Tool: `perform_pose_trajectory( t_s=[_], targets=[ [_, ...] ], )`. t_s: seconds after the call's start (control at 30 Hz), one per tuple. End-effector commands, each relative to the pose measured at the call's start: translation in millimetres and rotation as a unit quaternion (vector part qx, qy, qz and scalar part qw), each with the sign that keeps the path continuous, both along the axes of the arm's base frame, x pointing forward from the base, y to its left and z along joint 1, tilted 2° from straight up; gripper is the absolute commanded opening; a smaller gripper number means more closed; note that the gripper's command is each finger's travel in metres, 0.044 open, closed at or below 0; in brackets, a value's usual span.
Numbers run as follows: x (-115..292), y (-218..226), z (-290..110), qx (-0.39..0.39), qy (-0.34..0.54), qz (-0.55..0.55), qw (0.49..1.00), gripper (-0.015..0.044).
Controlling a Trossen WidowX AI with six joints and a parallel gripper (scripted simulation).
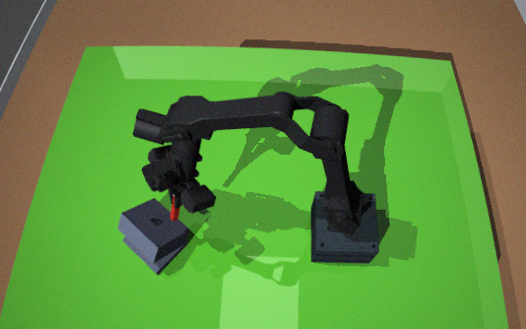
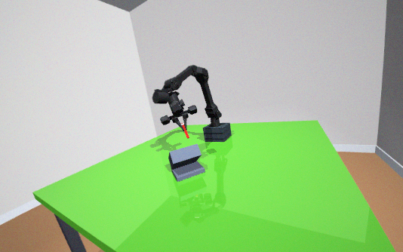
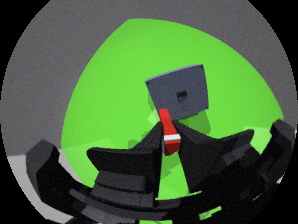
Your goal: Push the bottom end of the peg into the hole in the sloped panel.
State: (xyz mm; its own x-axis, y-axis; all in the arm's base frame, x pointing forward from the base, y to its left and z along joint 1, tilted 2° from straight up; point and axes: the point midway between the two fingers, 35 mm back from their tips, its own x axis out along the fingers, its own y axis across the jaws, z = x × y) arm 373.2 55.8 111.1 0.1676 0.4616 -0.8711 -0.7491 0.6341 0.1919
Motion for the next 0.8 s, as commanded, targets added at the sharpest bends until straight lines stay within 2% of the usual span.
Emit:
perform_pose_trajectory(
  t_s=[0.0,0.77],
  targets=[
    [3,-4,2,0.003,-0.012,0.009,1.000,0.0000],
    [15,-33,12,0.010,-0.082,0.063,0.995,0.0000]
  ],
)
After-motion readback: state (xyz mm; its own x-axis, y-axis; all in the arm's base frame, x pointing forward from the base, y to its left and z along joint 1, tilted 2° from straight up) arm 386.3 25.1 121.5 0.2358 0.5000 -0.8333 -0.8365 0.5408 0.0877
